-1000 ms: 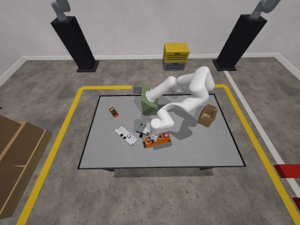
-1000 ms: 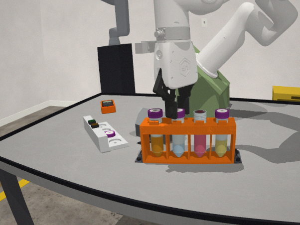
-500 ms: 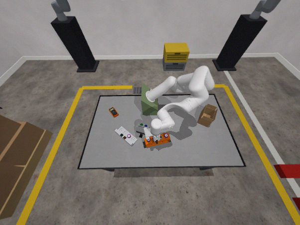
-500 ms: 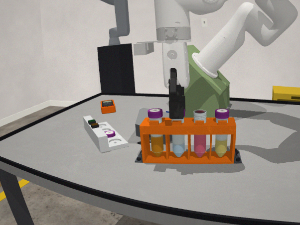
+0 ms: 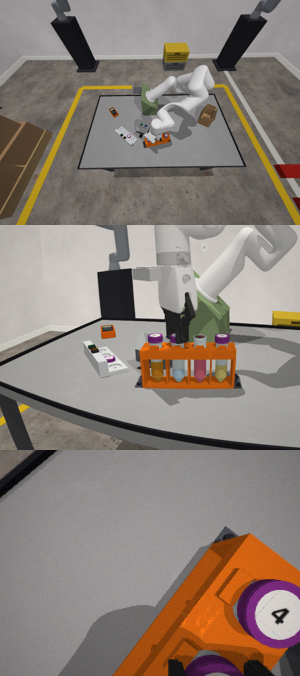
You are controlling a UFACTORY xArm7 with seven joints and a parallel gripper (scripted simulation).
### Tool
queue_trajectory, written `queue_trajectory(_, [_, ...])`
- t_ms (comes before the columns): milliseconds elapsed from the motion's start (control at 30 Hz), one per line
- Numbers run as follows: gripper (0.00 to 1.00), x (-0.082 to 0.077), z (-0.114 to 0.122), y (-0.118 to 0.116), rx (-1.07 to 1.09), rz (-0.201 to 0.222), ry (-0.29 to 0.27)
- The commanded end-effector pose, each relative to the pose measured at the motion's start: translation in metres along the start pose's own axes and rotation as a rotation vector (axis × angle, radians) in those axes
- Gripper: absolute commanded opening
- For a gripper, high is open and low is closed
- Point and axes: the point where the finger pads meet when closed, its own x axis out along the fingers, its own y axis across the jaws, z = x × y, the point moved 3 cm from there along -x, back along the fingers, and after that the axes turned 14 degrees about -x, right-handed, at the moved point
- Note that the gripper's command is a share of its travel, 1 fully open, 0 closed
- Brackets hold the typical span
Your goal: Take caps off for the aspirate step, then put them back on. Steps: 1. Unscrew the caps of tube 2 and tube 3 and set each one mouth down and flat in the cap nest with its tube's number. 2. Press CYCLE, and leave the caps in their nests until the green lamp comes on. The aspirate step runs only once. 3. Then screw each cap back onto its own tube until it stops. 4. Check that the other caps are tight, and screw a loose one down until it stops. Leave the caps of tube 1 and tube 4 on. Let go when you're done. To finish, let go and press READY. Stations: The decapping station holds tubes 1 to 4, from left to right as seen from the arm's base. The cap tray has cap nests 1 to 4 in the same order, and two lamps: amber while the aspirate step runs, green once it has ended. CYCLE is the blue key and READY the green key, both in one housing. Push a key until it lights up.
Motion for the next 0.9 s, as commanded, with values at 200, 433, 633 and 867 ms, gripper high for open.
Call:
queue_trajectory(200, [0.00,-0.0023,-0.0014,0.0011,-0.141,-0.023,0.017])
queue_trajectory(433, [0.46,-0.0023,-0.0014,0.0011,-0.141,-0.023,0.017])
queue_trajectory(633, [0.46,-0.0022,-0.0014,0.0011,-0.058,-0.024,0.016])
queue_trajectory(867, [0.46,-0.0022,-0.0014,0.0011,0.308,-0.027,0.012])
